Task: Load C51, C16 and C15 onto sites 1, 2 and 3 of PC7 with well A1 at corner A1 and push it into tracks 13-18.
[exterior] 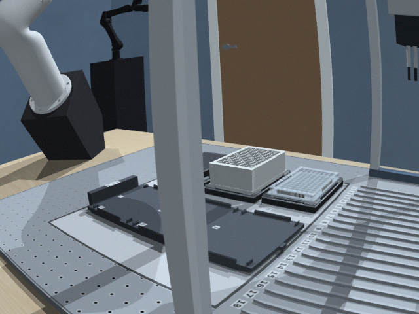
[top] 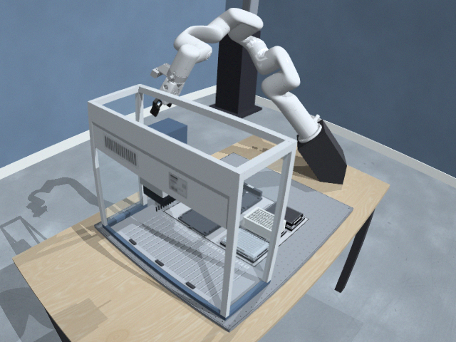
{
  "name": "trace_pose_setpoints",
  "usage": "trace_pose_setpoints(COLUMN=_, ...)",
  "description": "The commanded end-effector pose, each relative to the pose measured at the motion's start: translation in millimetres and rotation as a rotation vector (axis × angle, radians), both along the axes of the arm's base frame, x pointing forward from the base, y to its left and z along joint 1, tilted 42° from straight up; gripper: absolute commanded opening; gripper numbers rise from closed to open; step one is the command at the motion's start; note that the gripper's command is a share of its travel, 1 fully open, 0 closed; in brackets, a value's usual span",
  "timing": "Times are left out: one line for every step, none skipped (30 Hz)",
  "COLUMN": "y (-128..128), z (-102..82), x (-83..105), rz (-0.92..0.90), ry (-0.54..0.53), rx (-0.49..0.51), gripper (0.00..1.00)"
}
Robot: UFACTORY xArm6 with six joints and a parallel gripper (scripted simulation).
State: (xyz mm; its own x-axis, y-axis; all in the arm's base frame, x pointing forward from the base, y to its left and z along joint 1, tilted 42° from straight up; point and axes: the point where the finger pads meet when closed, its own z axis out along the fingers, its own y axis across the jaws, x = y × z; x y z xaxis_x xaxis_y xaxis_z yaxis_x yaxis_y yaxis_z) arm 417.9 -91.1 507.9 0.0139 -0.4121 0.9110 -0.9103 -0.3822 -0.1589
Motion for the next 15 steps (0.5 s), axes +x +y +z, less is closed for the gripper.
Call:
trace_pose_setpoints(y=10.5, z=-8.4, x=12.7, rz=0.053, ry=0.085, rx=-0.026, gripper=1.00)
trace_pose_setpoints(y=13.4, z=-11.0, x=15.8, rz=0.070, ry=0.112, rx=-0.036, gripper=1.00)
trace_pose_setpoints(y=13.4, z=-11.0, x=15.8, rz=0.070, ry=0.112, rx=-0.036, gripper=1.00)
trace_pose_setpoints(y=13.4, z=-11.0, x=15.8, rz=0.070, ry=0.112, rx=-0.036, gripper=1.00)
trace_pose_setpoints(y=16.3, z=-13.6, x=19.0, rz=0.087, ry=0.140, rx=-0.045, gripper=1.00)
trace_pose_setpoints(y=19.2, z=-16.2, x=22.1, rz=0.104, ry=0.167, rx=-0.055, gripper=1.00)
trace_pose_setpoints(y=22.1, z=-18.9, x=25.1, rz=0.121, ry=0.193, rx=-0.064, gripper=1.00)
trace_pose_setpoints(y=25.0, z=-21.6, x=28.2, rz=0.138, ry=0.220, rx=-0.074, gripper=1.00)
trace_pose_setpoints(y=27.9, z=-24.3, x=31.2, rz=0.155, ry=0.247, rx=-0.084, gripper=1.00)
trace_pose_setpoints(y=30.9, z=-27.0, x=34.2, rz=0.159, ry=0.253, rx=-0.086, gripper=1.00)
trace_pose_setpoints(y=31.5, z=-27.6, x=34.9, rz=0.159, ry=0.253, rx=-0.086, gripper=1.00)
trace_pose_setpoints(y=34.5, z=-30.4, x=37.8, rz=0.177, ry=0.280, rx=-0.096, gripper=1.00)
trace_pose_setpoints(y=37.4, z=-33.2, x=40.7, rz=0.194, ry=0.307, rx=-0.106, gripper=1.00)
trace_pose_setpoints(y=40.4, z=-36.0, x=43.6, rz=0.212, ry=0.333, rx=-0.116, gripper=1.00)
trace_pose_setpoints(y=42.3, z=-37.8, x=45.4, rz=0.214, ry=0.336, rx=-0.117, gripper=1.00)
